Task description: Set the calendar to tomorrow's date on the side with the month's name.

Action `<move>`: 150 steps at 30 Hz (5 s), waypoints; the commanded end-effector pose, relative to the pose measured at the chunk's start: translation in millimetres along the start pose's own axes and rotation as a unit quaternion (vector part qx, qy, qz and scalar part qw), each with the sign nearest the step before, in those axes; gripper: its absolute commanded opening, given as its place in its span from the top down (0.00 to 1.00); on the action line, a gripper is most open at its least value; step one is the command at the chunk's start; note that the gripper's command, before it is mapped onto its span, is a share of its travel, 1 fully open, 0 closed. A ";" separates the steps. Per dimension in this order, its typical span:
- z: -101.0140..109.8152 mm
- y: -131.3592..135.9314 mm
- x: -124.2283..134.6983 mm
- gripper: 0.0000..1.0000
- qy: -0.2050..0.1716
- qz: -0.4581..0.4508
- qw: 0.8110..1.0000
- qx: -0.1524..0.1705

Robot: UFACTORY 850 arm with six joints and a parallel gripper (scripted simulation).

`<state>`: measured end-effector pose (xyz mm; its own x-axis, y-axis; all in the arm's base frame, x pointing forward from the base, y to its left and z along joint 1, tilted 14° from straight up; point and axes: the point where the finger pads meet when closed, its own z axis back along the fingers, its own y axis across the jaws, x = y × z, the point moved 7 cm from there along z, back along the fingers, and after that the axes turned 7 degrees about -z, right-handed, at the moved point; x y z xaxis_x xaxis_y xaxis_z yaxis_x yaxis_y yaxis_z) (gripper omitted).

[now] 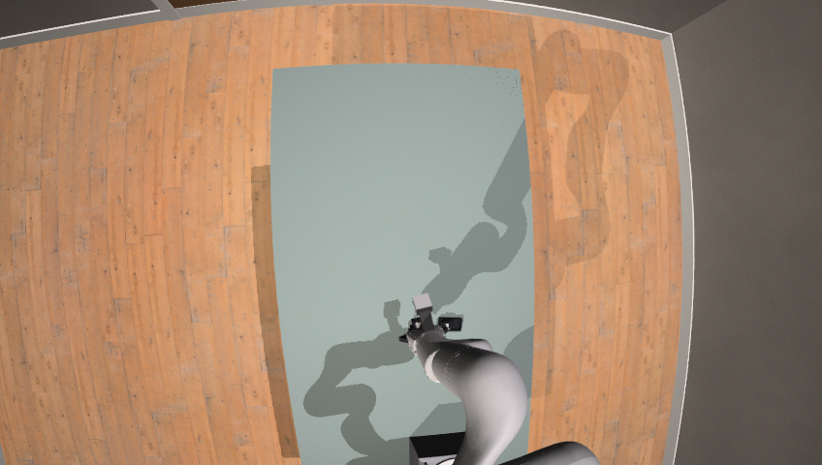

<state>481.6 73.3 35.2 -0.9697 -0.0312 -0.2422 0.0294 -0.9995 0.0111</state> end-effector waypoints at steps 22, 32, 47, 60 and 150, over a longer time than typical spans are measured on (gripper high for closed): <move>20.2 3.5 12.2 0.53 0.081 0.001 0.997 -0.004; 20.6 2.7 21.8 0.53 0.123 0.000 0.992 -0.015; 14.3 4.8 39.0 0.53 0.235 0.000 0.972 -0.028; 7.5 5.8 46.2 0.53 0.278 0.000 0.960 -0.033; -67.1 9.2 74.1 0.53 0.458 0.000 0.887 -0.056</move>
<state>424.5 61.6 -42.0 -0.3671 0.0300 -0.9297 0.1034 -0.9920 -0.0728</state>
